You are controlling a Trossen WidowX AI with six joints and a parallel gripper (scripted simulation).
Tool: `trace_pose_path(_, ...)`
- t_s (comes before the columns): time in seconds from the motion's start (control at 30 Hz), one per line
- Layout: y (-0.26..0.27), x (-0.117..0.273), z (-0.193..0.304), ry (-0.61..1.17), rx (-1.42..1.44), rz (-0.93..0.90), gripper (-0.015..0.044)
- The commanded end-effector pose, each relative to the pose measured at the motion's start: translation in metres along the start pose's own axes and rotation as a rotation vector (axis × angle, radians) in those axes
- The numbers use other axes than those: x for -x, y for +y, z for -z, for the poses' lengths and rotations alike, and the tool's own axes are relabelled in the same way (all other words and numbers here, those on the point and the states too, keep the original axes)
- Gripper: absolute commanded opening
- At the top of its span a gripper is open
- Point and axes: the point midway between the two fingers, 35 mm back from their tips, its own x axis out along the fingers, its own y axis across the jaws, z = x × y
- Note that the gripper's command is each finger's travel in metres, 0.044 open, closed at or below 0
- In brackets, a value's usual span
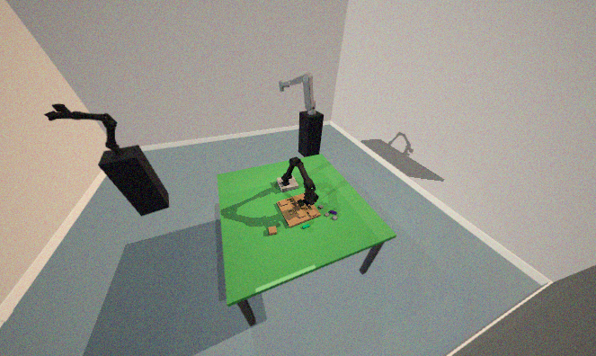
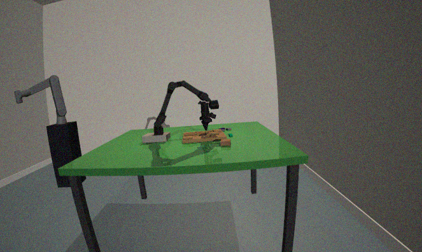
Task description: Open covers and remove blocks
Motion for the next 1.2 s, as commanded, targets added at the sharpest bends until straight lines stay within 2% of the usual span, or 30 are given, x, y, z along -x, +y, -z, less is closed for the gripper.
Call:
trace_pose_path(0.0,0.001,-0.005,0.0,-0.004,0.0,-0.003,0.0)
trace_pose_path(1.17,0.009,-0.02,-0.018,-0.006,-0.017,-0.004,0.0)
